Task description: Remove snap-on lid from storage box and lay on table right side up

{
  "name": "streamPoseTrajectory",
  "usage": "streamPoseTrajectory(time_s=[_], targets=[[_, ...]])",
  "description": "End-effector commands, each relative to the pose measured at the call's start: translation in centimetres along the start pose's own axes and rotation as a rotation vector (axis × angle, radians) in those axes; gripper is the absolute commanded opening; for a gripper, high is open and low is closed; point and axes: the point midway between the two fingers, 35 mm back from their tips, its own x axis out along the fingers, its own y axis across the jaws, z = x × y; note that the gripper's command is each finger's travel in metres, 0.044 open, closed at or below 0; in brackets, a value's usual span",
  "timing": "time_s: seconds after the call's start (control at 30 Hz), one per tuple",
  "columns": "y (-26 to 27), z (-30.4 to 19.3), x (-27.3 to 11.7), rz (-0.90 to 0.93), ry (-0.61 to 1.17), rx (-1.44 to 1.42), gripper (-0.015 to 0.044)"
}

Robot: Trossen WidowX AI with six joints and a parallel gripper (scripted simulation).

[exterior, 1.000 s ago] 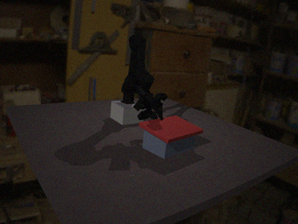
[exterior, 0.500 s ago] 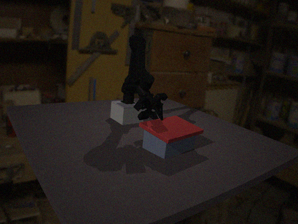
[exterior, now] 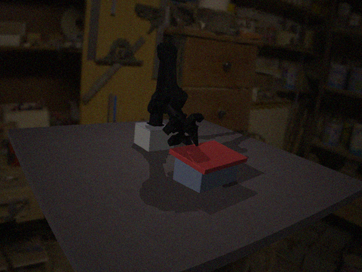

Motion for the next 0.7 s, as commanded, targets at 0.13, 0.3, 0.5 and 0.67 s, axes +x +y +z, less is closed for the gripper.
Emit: streamPoseTrajectory(time_s=[0.13,0.3,0.5,0.67], targets=[[0.02,0.03,0.08,-0.001,-0.002,0.004,0.0],[0.04,0.03,0.11,-0.001,-0.002,0.004,0.0],[0.08,0.03,0.14,-0.001,-0.002,0.004,0.0],[0.44,-0.01,-0.18,0.001,-0.004,0.002,0.0]])
